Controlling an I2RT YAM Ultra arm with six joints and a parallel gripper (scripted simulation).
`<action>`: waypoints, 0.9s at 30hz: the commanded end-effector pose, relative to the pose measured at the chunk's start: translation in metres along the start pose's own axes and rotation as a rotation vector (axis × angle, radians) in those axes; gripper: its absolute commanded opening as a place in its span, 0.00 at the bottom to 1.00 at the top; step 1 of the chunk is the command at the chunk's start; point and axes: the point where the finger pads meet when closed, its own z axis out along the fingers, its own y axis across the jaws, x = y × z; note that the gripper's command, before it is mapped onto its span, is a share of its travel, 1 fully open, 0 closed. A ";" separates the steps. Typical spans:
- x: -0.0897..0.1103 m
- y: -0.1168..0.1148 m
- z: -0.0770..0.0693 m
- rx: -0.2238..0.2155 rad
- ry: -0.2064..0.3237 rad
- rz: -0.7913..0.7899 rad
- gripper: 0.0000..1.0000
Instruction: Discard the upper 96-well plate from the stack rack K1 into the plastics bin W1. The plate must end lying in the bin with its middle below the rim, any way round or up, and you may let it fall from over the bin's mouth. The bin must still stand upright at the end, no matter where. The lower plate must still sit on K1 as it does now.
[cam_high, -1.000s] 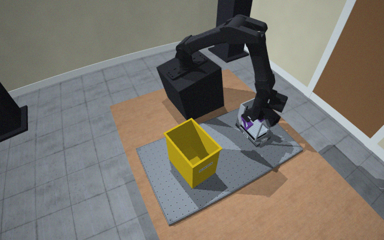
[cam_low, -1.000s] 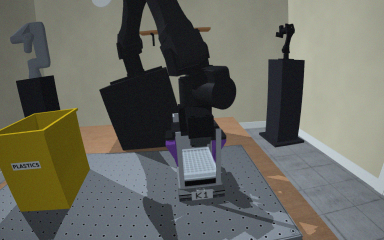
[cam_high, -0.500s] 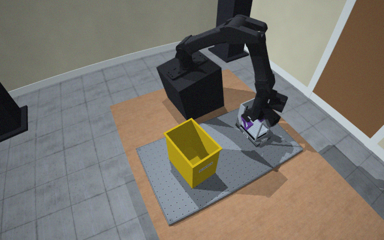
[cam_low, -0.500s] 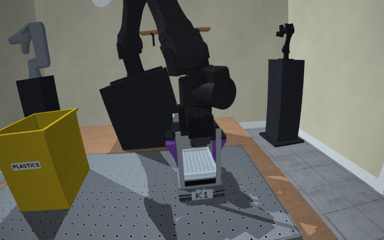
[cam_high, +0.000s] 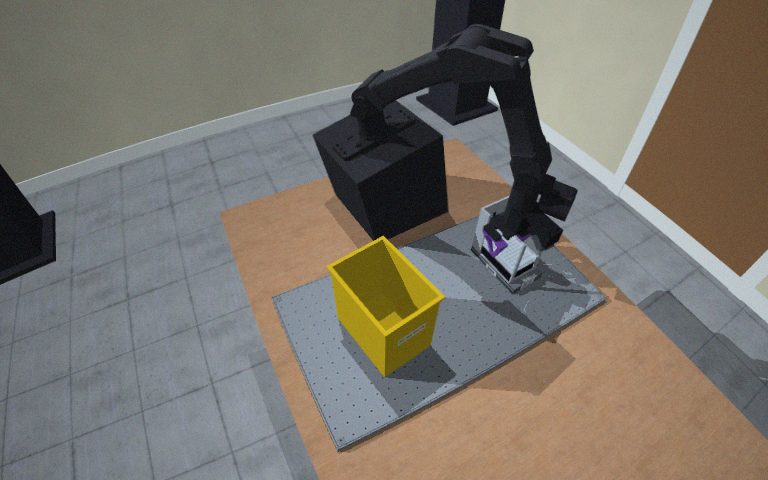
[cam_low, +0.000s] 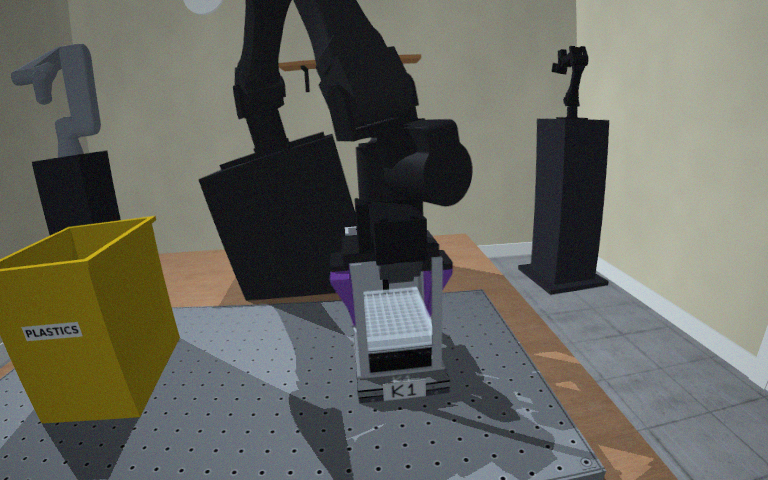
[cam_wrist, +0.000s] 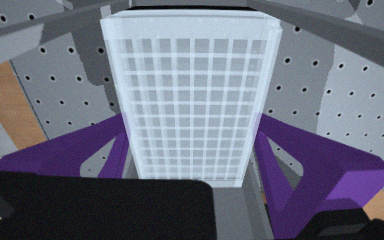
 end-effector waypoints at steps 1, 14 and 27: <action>-0.006 0.002 -0.015 -0.005 -0.019 0.001 0.00; -0.006 0.002 -0.033 -0.005 -0.019 0.001 0.00; -0.006 0.002 -0.052 -0.005 -0.019 0.001 0.00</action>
